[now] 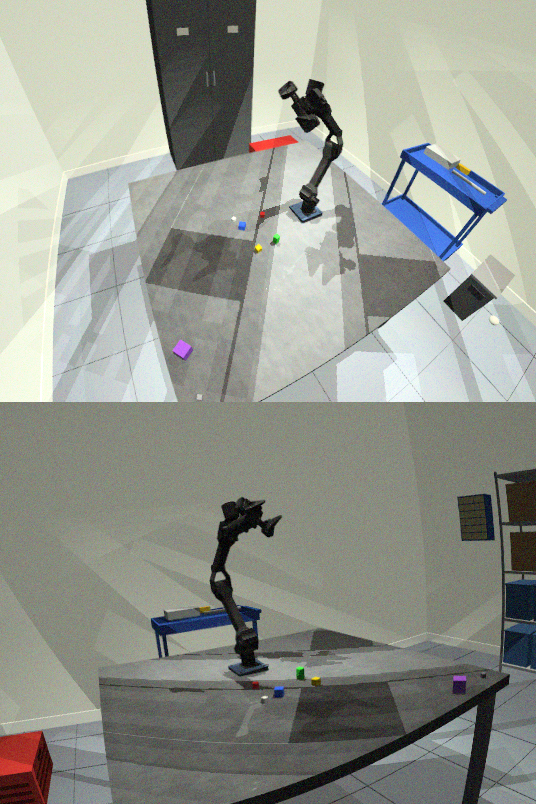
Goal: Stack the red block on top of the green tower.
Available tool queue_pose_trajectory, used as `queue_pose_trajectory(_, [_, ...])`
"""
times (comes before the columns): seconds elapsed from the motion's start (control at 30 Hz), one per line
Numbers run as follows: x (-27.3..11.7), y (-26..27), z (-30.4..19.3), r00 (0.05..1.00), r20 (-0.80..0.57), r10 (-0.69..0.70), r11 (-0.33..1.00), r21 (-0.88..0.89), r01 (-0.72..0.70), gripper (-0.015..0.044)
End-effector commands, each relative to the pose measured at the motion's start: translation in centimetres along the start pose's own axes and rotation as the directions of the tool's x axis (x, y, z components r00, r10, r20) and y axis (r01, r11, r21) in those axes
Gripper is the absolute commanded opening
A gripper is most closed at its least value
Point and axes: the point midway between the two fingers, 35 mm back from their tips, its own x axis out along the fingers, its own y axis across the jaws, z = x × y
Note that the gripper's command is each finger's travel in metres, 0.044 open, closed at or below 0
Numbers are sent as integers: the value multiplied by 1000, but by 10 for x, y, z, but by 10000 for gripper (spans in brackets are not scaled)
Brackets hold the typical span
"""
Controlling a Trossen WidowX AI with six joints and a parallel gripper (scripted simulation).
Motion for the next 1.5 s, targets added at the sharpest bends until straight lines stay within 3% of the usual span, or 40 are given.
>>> queue_pose_trajectory(0.0, [23, 15, -68, 978, -204, 40, 988, 154, -8, 440])
queue_pose_trajectory(0.23, [31, 51, -198, 819, -555, 146, 908, 404, 112, 440])
queue_pose_trajectory(0.5, [-13, 101, -328, 483, -822, 302, 759, 514, 400, 440])
queue_pose_trajectory(0.73, [-82, 154, -406, 119, -882, 455, 623, 411, 666, 440])
queue_pose_trajectory(0.97, [-163, 206, -443, -235, -781, 578, 544, 155, 824, 440])
queue_pose_trajectory(1.47, [-180, 229, -469, -266, -764, 587, 541, 126, 832, 440])
